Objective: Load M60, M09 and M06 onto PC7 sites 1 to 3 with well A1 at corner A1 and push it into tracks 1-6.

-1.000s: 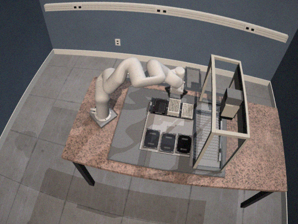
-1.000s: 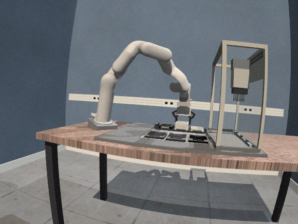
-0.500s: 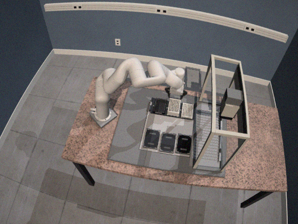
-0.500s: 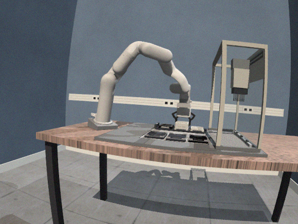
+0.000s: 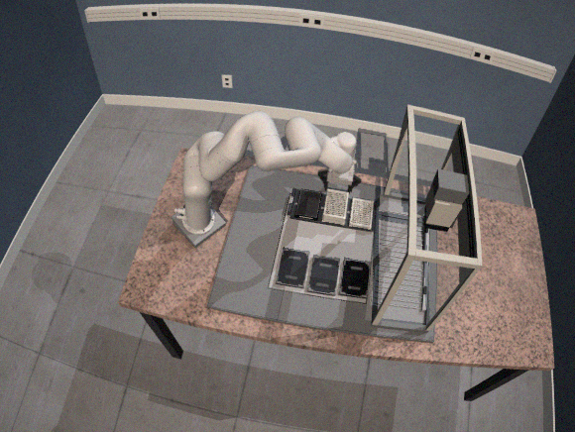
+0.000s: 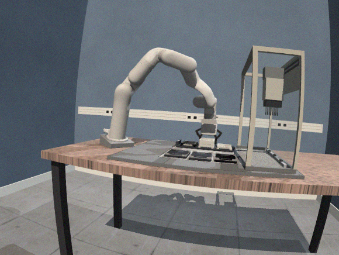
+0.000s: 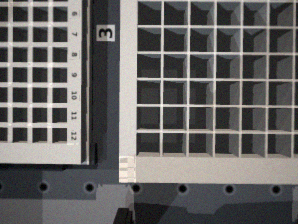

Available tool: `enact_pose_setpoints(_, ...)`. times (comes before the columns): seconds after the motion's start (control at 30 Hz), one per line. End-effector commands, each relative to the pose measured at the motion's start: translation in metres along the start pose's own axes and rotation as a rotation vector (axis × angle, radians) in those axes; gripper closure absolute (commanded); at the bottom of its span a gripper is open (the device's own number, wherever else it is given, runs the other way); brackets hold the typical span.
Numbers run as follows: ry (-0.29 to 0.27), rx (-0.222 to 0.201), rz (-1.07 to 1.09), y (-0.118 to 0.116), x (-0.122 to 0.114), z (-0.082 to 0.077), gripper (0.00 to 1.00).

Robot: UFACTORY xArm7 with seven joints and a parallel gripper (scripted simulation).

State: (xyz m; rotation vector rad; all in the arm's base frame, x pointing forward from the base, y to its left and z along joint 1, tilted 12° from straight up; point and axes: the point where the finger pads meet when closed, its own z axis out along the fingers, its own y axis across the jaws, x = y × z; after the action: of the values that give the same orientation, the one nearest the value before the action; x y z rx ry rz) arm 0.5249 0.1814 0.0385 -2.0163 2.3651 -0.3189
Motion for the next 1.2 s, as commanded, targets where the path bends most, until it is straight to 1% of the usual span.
enact_pose_setpoints(0.0, -0.002, 0.004, 0.0, -0.001, -0.001, 0.0, 0.0)
enact_pose_setpoints(1.17, -0.002, 0.004, 0.0, -0.001, 0.011, 0.0, 0.0)
